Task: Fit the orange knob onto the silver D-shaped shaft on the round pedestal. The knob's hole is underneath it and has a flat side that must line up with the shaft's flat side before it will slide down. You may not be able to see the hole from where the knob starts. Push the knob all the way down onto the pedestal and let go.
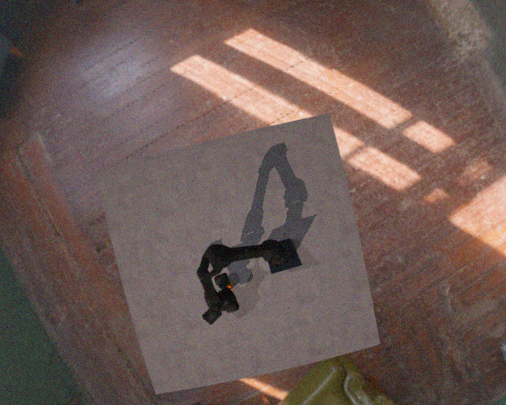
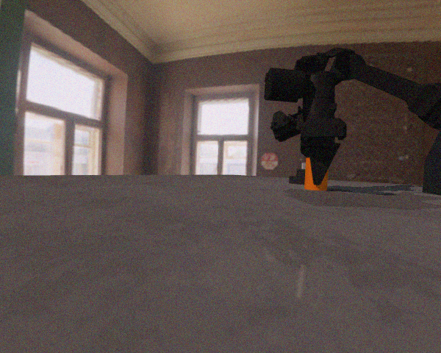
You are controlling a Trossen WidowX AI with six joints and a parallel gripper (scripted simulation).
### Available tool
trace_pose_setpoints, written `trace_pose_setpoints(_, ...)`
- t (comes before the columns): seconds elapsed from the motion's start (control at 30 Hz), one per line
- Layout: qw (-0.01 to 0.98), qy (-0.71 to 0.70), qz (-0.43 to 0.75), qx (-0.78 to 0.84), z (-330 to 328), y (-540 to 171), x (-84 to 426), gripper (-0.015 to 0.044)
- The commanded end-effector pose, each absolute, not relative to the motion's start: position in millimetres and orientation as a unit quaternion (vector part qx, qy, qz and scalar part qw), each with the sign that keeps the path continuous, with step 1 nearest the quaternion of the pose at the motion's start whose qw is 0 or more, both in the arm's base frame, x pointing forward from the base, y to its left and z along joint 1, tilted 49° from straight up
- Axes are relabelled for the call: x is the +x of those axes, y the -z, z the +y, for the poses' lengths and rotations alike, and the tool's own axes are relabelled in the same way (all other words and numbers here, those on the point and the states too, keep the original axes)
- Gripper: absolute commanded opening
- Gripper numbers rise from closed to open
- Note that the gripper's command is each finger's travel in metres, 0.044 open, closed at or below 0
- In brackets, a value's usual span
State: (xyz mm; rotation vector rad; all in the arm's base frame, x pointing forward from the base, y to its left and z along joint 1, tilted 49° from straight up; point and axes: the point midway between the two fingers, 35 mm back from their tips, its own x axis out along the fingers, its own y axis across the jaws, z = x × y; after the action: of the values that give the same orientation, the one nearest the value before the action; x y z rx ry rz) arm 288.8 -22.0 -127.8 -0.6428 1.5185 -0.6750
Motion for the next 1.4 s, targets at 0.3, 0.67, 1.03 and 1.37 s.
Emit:
trace_pose_setpoints(0.3,0.629,0.293,0.663,-0.281,-4,114,292,0.0319)
trace_pose_setpoints(0.67,0.630,0.293,0.662,-0.283,40,74,292,0.0440)
trace_pose_setpoints(1.03,0.630,0.293,0.661,-0.284,25,87,292,0.0440)
trace_pose_setpoints(1.37,0.630,0.292,0.661,-0.283,13,99,292,0.0440)
